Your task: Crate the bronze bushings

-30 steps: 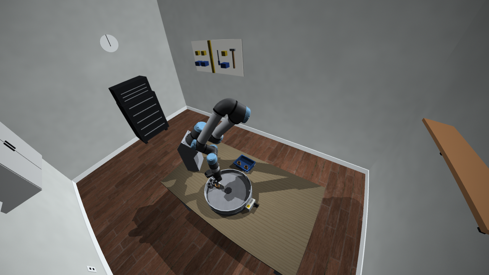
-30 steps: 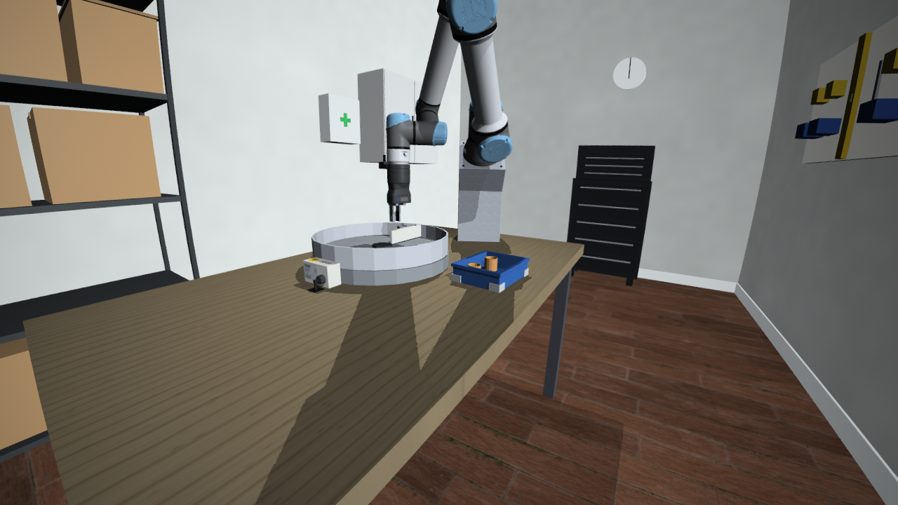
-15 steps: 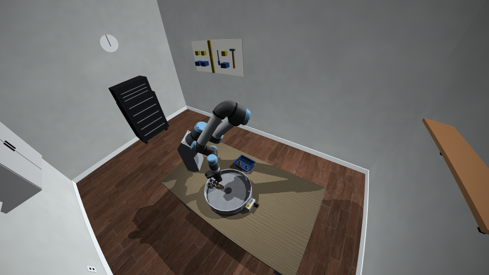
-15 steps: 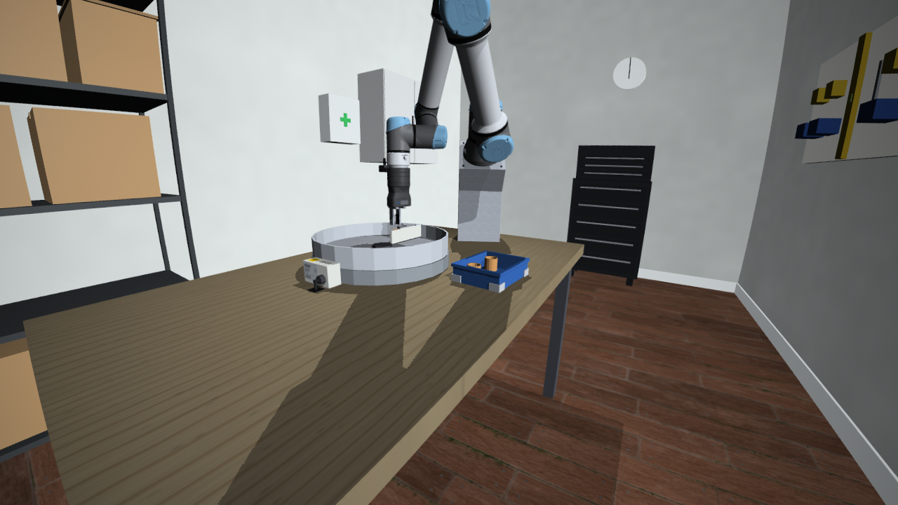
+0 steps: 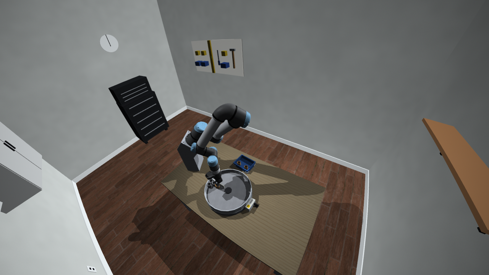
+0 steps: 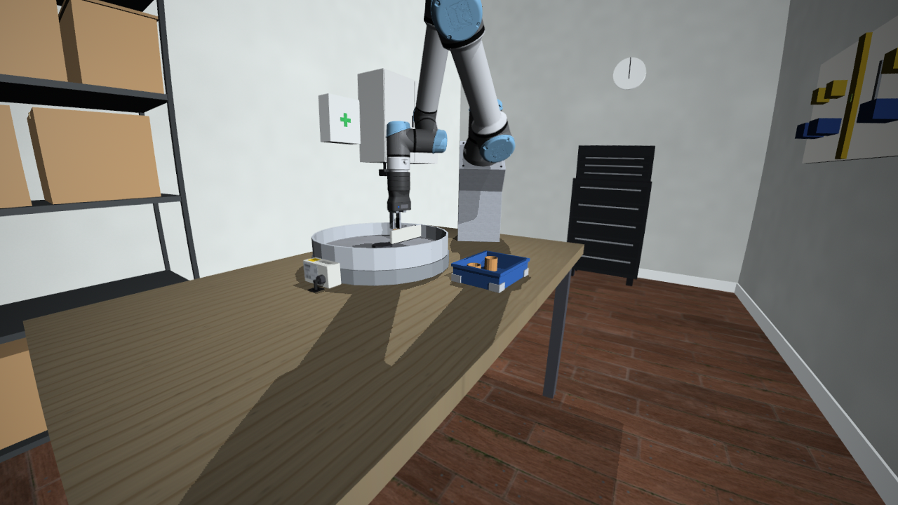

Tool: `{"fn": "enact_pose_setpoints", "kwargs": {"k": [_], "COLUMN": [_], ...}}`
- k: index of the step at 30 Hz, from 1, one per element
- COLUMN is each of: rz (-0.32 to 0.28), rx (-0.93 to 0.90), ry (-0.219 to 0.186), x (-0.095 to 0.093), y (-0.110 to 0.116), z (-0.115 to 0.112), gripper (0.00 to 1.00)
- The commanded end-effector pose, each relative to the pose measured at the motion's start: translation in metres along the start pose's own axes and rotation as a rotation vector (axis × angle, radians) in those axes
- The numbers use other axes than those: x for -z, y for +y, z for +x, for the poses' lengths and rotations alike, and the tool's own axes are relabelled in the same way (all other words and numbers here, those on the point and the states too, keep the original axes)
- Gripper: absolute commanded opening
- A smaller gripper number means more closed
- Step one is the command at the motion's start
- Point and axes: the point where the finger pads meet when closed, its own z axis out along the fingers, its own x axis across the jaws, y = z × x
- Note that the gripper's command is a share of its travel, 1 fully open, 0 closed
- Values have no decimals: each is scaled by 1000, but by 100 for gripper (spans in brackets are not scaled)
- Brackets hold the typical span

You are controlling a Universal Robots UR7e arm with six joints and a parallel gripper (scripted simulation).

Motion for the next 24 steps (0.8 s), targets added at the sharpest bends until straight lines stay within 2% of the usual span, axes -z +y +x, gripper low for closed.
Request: {"fn": "enact_pose_setpoints", "kwargs": {"k": [1, 24], "rz": [0, 1], "rx": [0, 0], "ry": [-1, -1], "x": [-2, -13], "y": [0, 0], "z": [0, 0], "gripper": [45, 45]}}
